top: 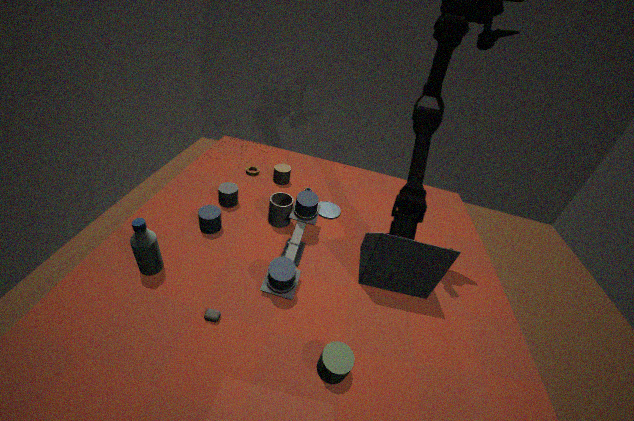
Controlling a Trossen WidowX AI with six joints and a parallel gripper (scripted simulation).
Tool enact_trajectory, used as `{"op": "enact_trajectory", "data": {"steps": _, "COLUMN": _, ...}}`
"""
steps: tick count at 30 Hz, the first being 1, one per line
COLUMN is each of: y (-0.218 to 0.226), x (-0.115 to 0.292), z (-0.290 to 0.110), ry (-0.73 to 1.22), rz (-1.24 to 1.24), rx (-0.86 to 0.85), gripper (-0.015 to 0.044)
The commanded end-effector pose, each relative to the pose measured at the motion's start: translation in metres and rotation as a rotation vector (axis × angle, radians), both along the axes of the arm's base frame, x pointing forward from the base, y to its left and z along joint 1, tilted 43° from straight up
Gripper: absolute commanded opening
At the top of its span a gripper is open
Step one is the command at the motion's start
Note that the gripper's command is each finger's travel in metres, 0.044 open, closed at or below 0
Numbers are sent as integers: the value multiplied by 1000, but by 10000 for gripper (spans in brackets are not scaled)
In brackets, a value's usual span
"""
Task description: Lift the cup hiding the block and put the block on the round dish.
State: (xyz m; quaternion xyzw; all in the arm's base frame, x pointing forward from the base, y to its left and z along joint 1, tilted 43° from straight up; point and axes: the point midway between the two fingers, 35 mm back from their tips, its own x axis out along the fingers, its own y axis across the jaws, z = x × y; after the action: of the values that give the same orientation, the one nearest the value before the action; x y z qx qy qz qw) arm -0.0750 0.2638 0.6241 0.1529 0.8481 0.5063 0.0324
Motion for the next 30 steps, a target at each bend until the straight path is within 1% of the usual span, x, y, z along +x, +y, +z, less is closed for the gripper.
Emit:
{"op": "enact_trajectory", "data": {"steps": 1, "y": 0, "x": 0, "z": 0, "ry": 2, "rz": 0, "rx": -2, "gripper": 426}}
{"op": "enact_trajectory", "data": {"steps": 2, "y": 1, "x": 0, "z": 0, "ry": 6, "rz": 0, "rx": -10, "gripper": 440}}
{"op": "enact_trajectory", "data": {"steps": 11, "y": 12, "x": 8, "z": 2, "ry": 118, "rz": 0, "rx": -176, "gripper": 440}}
{"op": "enact_trajectory", "data": {"steps": 30, "y": 62, "x": 41, "z": 1, "ry": 536, "rz": 18, "rx": -681, "gripper": 440}}
